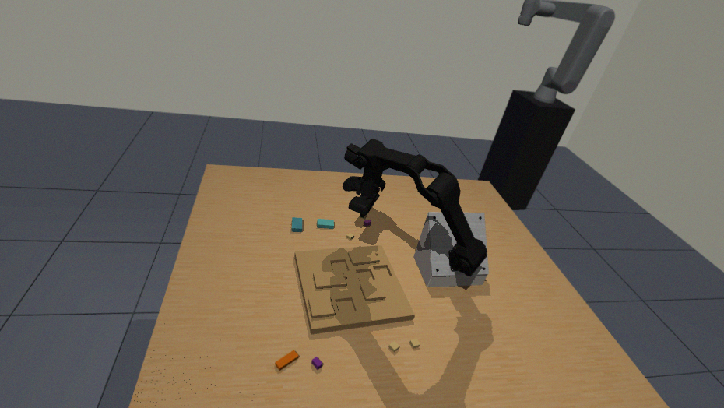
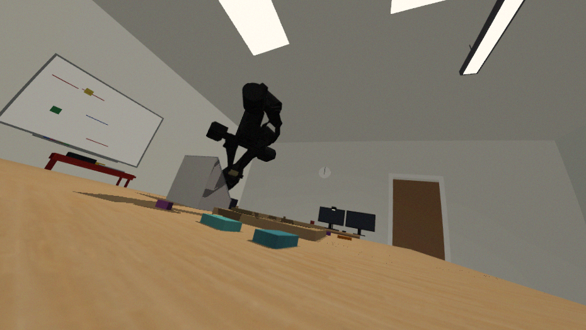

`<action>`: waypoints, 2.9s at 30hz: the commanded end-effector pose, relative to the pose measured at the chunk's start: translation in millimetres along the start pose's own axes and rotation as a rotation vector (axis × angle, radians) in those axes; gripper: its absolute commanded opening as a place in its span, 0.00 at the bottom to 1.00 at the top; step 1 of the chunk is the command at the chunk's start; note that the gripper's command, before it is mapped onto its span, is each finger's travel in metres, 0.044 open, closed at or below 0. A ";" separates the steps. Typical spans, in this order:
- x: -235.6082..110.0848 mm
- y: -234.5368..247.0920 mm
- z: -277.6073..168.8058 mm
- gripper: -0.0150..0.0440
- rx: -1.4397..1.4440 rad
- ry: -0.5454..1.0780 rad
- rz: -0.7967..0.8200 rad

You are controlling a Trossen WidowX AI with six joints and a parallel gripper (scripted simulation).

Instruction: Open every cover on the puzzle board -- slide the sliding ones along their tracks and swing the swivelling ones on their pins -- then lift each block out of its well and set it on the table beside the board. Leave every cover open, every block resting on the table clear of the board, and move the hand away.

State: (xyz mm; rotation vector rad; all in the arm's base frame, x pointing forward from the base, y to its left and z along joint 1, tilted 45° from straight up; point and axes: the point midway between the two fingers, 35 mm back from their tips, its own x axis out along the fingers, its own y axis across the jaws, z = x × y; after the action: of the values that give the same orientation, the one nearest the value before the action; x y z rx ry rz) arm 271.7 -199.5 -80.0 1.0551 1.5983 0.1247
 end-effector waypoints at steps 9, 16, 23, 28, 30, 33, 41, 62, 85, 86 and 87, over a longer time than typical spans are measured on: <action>6.4 -42.2 -14.3 0.39 -0.006 0.015 0.005; 11.1 -47.1 -15.6 0.39 -0.007 0.016 0.006; 22.6 -47.1 -14.1 0.39 -0.007 0.016 0.006; 30.9 -47.1 -13.3 0.39 -0.007 0.015 0.006; 34.3 -47.0 -13.0 0.39 -0.007 0.015 0.006; 39.3 -47.0 -12.7 0.39 -0.007 0.015 0.006; 52.7 -46.8 -12.3 0.39 -0.007 0.015 0.006; 87.3 -45.9 -13.9 0.39 -0.008 0.015 0.008; 111.5 -45.2 -16.3 0.52 -0.018 0.013 0.005; 111.5 -45.2 -16.3 0.57 -0.018 0.013 0.005; 111.5 -45.2 -16.3 0.61 -0.018 0.013 0.005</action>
State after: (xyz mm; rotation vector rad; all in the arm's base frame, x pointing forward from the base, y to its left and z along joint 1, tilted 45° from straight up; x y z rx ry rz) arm 239.9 -143.1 -183.4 1.0477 1.6042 0.1495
